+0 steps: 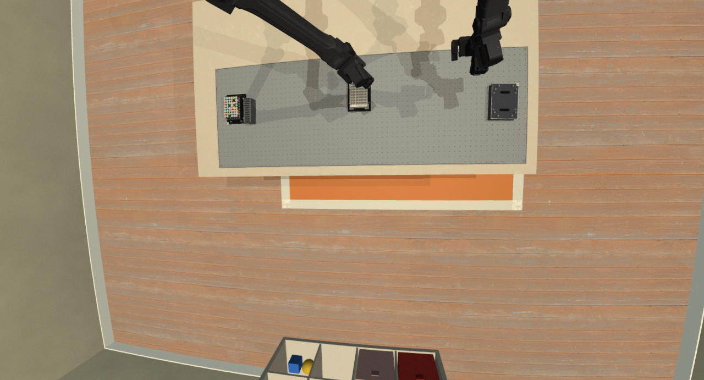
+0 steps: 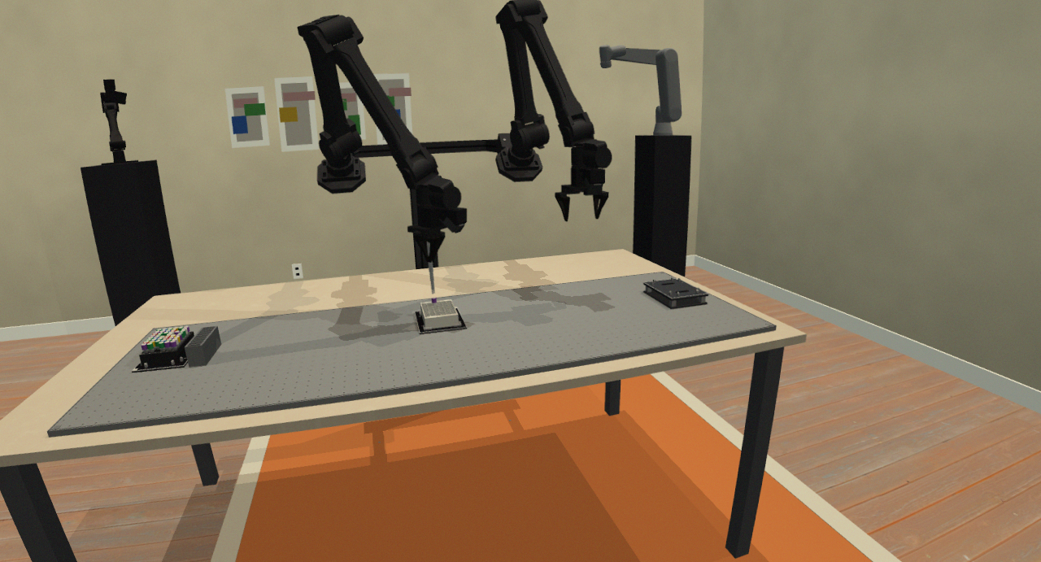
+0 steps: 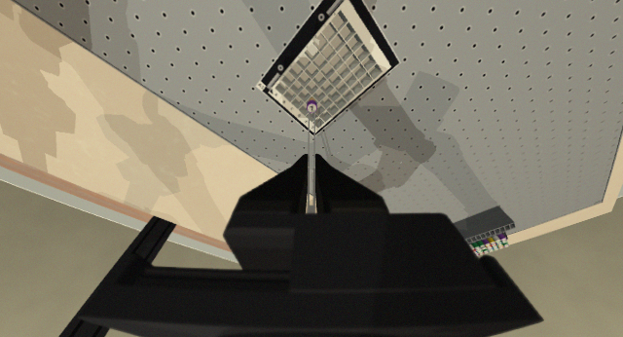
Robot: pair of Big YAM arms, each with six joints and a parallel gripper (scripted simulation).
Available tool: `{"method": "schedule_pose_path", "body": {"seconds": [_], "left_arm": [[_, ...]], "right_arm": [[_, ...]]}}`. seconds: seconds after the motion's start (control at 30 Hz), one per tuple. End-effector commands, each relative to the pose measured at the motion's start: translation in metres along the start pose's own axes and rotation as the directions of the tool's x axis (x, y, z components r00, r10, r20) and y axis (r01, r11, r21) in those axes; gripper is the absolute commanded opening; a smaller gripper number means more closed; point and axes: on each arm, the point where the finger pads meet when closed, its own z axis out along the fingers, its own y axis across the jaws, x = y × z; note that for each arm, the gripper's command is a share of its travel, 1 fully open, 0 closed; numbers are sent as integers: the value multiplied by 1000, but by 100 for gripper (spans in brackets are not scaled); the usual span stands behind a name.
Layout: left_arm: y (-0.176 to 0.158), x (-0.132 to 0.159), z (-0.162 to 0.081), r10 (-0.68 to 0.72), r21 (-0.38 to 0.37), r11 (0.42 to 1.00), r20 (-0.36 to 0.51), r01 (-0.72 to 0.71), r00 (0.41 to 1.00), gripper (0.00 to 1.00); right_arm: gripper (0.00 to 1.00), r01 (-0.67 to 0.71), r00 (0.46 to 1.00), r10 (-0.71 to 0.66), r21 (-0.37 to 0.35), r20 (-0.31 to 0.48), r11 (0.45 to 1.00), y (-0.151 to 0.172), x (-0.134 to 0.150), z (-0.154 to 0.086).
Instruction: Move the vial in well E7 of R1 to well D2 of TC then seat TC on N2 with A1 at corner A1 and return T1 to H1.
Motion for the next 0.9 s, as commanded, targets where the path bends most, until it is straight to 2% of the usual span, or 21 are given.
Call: {"method": "schedule_pose_path", "body": {"seconds": [0.0, 0.87], "left_arm": [[2, -8, -2, 15, -3, 1000, 16, -15, 1000, 100], [2, -8, -2, 15, -3, 1000, 16, -15, 1000, 100]], "right_arm": [[7, -5, 1000, 5, 6, -5, 1000, -5, -4, 11], [7, -4, 1000, 4, 6, -7, 1000, -5, -4, 16]]}}
